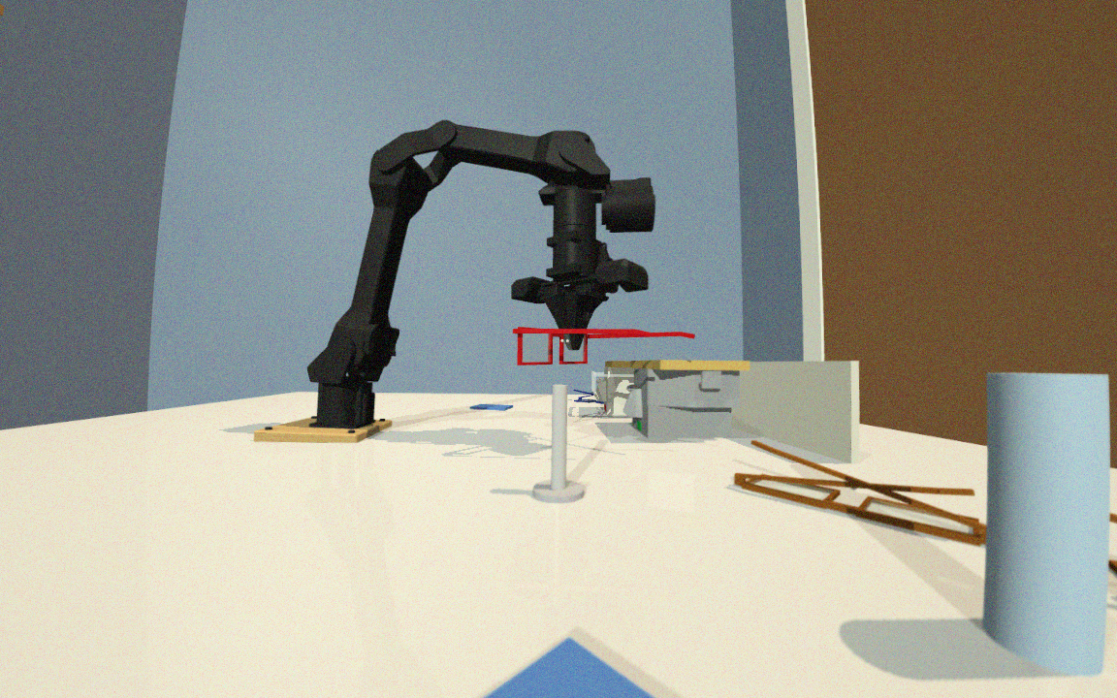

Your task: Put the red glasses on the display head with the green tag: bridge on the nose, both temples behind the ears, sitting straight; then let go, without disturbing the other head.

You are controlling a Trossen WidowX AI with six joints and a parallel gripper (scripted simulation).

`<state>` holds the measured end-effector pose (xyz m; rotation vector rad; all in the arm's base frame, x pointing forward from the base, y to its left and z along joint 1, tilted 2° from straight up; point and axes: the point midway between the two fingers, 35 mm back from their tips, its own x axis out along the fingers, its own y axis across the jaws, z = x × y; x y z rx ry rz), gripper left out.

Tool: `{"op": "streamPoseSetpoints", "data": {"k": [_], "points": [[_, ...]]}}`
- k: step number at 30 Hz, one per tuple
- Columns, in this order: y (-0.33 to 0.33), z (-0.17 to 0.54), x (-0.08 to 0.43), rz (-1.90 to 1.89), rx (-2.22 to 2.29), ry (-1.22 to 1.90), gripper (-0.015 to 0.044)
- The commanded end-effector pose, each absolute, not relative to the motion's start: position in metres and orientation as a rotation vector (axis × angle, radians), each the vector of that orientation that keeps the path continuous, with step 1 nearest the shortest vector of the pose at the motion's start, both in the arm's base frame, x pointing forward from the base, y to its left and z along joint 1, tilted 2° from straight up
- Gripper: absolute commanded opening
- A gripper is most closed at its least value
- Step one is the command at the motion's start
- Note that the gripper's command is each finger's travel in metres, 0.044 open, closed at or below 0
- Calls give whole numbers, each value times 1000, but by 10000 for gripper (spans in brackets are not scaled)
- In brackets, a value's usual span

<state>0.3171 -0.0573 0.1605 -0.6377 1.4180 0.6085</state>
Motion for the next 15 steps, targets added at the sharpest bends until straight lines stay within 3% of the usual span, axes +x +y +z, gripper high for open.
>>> {"op": "streamPoseSetpoints", "data": {"k": [1, 15], "points": [[-78, 160, 316, 611, -645, 1421, 0], [-152, 159, 296, 607, -650, 1426, 0]]}}
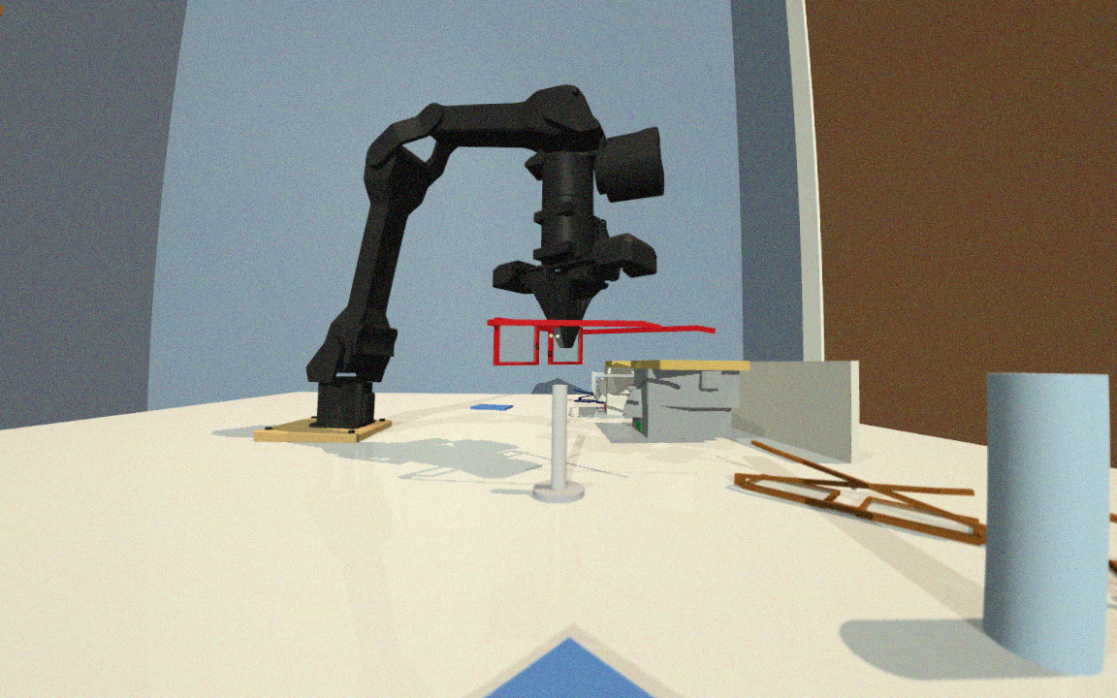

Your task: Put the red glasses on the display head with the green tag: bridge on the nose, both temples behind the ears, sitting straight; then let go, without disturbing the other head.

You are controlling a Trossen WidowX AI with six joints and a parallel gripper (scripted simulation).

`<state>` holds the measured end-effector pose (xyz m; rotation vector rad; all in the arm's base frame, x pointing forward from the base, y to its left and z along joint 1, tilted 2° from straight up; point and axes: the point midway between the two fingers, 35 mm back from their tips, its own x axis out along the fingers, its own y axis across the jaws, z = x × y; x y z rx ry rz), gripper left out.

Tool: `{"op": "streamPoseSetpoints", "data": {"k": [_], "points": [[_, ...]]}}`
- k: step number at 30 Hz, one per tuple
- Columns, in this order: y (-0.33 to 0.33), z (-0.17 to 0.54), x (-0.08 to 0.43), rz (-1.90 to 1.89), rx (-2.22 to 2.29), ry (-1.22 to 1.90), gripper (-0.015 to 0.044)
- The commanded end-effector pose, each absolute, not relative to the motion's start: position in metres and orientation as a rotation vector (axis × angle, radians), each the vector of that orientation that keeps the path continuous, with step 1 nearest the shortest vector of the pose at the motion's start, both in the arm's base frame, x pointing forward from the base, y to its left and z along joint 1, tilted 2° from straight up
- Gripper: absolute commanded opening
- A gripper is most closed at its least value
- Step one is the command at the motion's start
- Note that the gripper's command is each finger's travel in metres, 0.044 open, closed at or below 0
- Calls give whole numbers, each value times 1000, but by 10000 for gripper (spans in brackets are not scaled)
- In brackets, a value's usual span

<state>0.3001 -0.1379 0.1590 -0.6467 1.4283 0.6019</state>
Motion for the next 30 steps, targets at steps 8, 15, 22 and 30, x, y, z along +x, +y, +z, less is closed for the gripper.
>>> {"op": "streamPoseSetpoints", "data": {"k": [8, 15, 22, 30], "points": [[-170, 158, 288, 606, -651, 1427, 0], [-171, 137, 290, 606, -651, 1427, 0], [-171, 109, 291, 606, -651, 1427, 0], [-170, 99, 291, 606, -651, 1427, 0]]}}
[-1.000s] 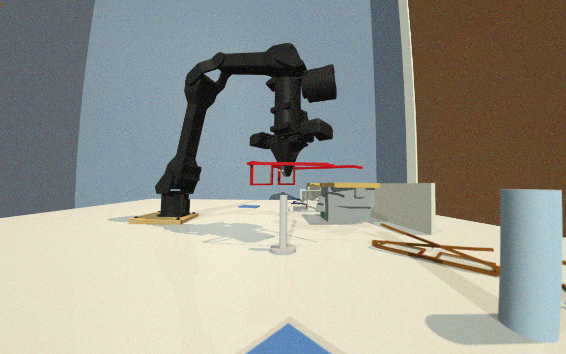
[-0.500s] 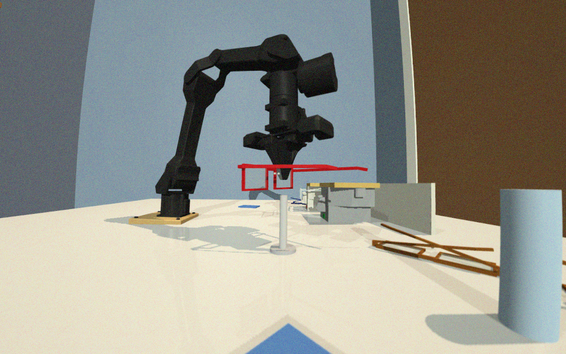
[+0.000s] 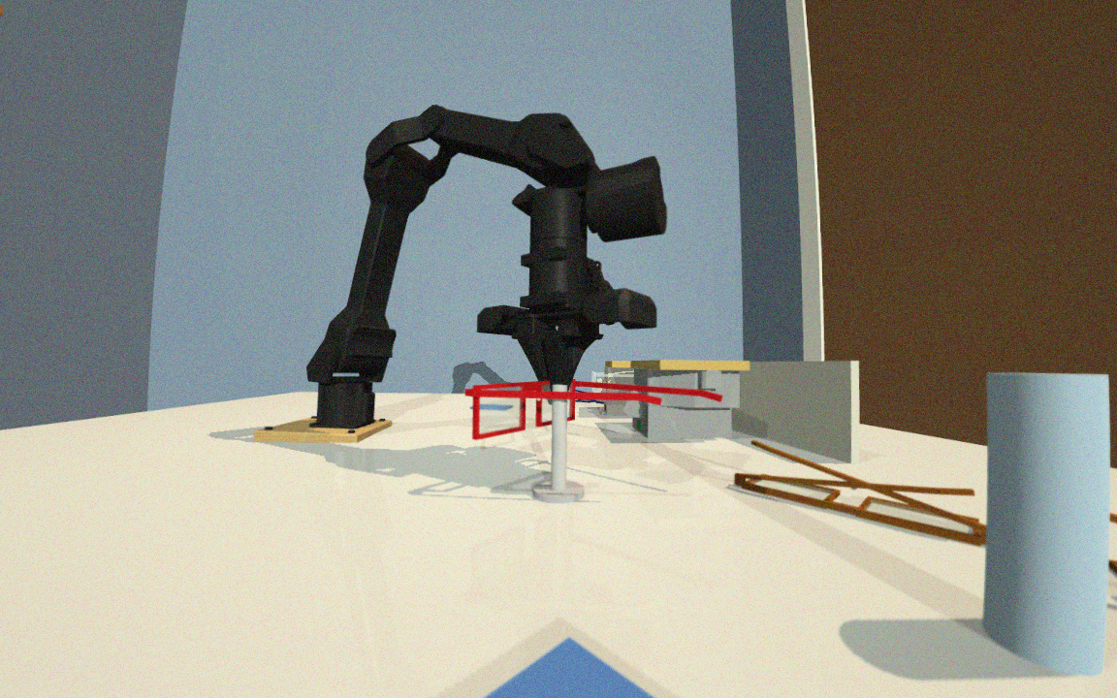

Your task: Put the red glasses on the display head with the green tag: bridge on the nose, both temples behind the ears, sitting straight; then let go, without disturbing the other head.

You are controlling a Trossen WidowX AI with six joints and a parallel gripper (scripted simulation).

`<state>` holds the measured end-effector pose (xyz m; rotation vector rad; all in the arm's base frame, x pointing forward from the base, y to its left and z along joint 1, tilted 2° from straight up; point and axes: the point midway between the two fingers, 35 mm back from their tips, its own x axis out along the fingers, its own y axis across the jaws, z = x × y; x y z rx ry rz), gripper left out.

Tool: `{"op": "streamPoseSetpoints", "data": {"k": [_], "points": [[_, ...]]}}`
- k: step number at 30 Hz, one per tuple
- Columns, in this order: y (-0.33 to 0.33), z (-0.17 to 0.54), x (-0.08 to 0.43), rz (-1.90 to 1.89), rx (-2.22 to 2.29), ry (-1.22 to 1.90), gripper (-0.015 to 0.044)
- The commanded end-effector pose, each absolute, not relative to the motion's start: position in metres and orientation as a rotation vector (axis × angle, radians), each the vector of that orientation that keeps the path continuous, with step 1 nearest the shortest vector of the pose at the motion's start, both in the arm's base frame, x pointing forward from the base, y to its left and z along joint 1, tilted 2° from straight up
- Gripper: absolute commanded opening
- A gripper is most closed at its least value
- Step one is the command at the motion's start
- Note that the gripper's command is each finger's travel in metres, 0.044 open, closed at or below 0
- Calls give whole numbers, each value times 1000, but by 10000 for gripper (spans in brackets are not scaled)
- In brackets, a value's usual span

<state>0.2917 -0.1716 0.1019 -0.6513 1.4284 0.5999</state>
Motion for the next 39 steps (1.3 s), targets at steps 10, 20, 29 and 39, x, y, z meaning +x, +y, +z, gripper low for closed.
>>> {"op": "streamPoseSetpoints", "data": {"k": [10, 20, 29, 39], "points": [[-161, 99, 292, 606, -650, 1427, 0], [-155, 99, 293, 607, -650, 1426, 0], [-148, 99, 294, 607, -649, 1426, 0], [-140, 99, 297, 608, -649, 1425, 0]]}}
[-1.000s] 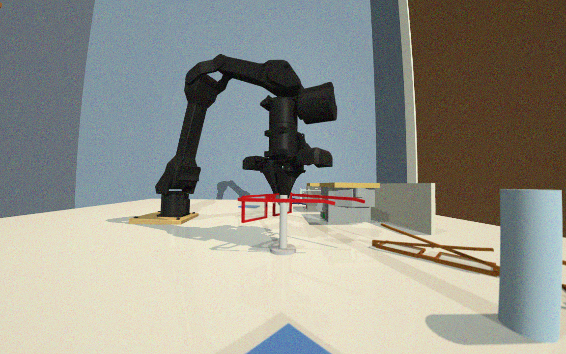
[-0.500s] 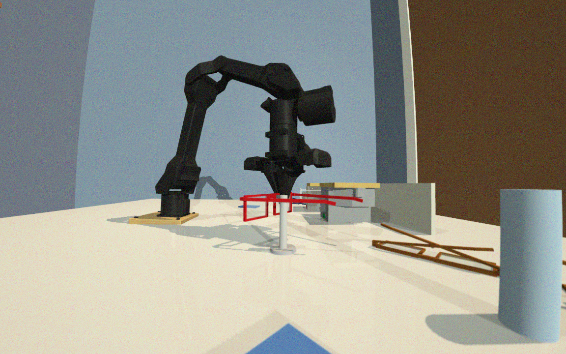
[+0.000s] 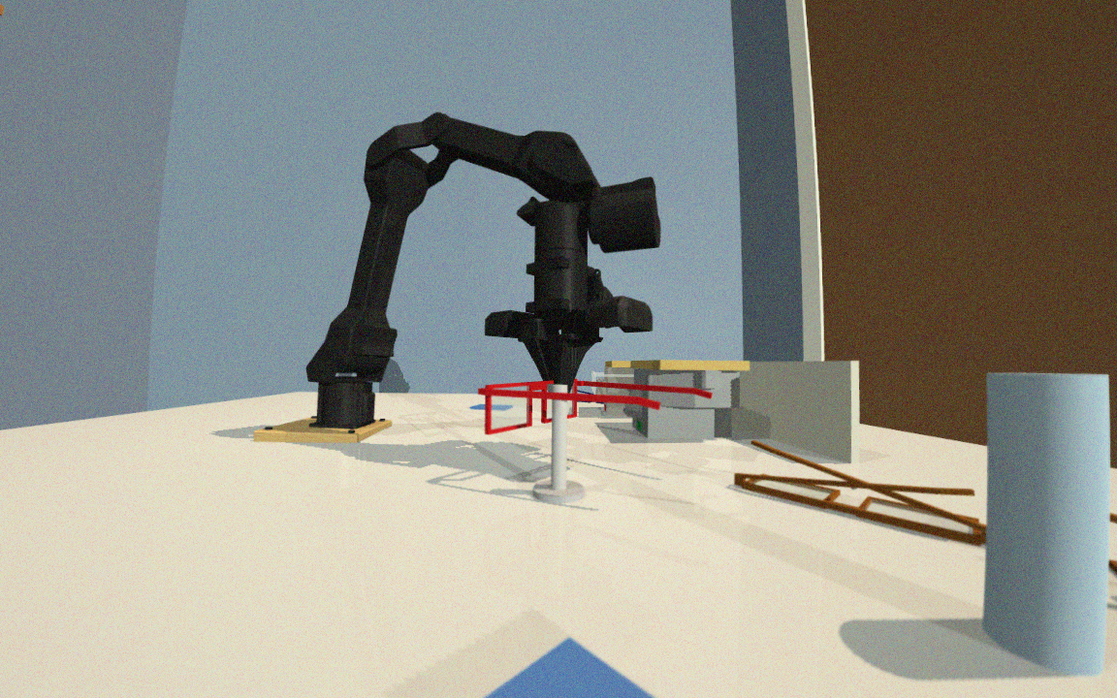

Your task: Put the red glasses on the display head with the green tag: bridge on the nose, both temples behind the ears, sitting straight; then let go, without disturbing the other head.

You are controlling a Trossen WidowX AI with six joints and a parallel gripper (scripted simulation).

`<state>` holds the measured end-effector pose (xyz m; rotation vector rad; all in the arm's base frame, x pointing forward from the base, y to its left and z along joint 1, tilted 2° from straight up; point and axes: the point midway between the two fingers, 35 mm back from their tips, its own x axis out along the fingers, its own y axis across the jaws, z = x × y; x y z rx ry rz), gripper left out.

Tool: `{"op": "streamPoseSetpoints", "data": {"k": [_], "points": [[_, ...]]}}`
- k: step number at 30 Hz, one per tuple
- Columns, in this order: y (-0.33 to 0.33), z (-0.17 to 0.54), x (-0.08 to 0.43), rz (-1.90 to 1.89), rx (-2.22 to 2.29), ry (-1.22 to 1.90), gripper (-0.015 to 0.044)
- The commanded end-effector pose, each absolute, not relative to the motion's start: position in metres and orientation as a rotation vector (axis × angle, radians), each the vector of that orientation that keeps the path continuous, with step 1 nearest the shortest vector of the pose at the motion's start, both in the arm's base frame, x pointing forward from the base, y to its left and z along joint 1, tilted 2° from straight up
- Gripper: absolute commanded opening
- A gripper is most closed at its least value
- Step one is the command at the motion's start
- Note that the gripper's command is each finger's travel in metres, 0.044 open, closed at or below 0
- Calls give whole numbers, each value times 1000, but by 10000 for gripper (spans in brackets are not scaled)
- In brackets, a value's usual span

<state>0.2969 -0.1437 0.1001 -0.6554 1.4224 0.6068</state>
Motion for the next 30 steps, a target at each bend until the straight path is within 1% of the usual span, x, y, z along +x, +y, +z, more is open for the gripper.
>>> {"op": "streamPoseSetpoints", "data": {"k": [1, 30], "points": [[-140, 99, 297, 608, -649, 1425, 0], [-123, 99, 305, 609, -648, 1424, 0]]}}
